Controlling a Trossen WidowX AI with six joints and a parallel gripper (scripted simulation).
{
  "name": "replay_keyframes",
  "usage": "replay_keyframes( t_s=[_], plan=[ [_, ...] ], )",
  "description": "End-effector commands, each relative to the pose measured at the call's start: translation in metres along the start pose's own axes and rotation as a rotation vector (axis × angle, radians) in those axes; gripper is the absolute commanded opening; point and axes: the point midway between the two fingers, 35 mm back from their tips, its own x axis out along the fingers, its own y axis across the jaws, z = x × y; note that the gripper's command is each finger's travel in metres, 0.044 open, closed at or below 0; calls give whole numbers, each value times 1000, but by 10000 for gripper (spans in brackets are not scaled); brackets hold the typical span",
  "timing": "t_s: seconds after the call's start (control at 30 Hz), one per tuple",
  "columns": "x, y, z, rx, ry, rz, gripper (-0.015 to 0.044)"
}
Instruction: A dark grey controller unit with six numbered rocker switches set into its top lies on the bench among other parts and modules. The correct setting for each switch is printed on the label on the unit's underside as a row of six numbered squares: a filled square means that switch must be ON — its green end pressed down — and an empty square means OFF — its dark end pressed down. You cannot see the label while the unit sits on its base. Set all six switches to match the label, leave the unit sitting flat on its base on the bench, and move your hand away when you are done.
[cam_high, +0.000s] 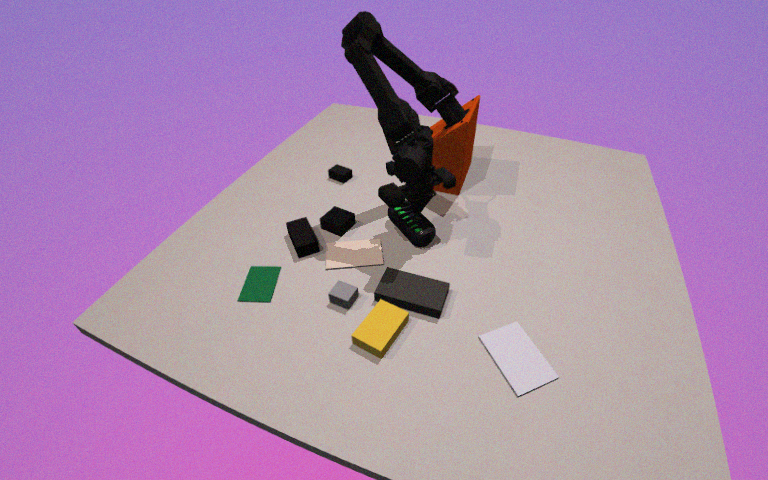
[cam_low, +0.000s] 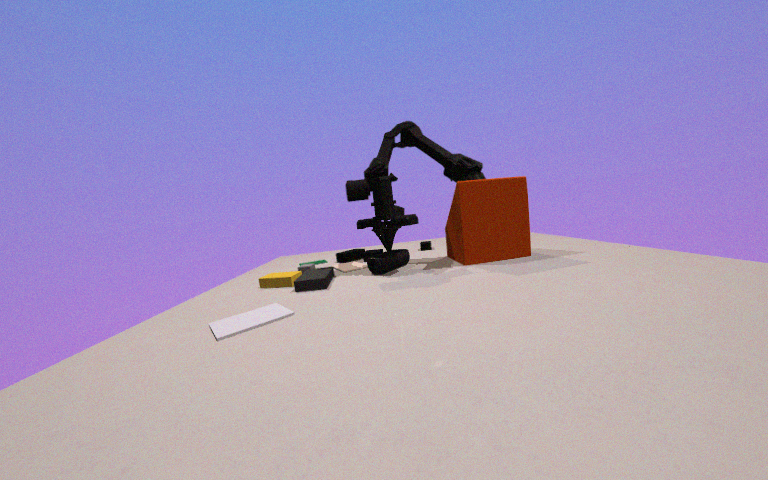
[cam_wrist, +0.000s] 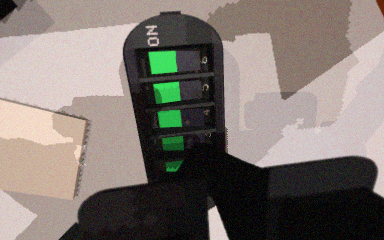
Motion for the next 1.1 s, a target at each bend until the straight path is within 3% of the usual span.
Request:
replay_keyframes(
  t_s=[0.0, 0.47, 0.63, 0.8, 1.07],
  plan=[
    [5, 0, 0, -4, 2, 0, 0],
    [17, -1, 0, -4, 1, 0, 0],
    [-25, 0, -1, -4, 3, -1, 0],
    [-28, 0, -2, -3, 3, 0, 0],
    [-28, 19, -40, -12, 5, 0, 0]
  ],
)
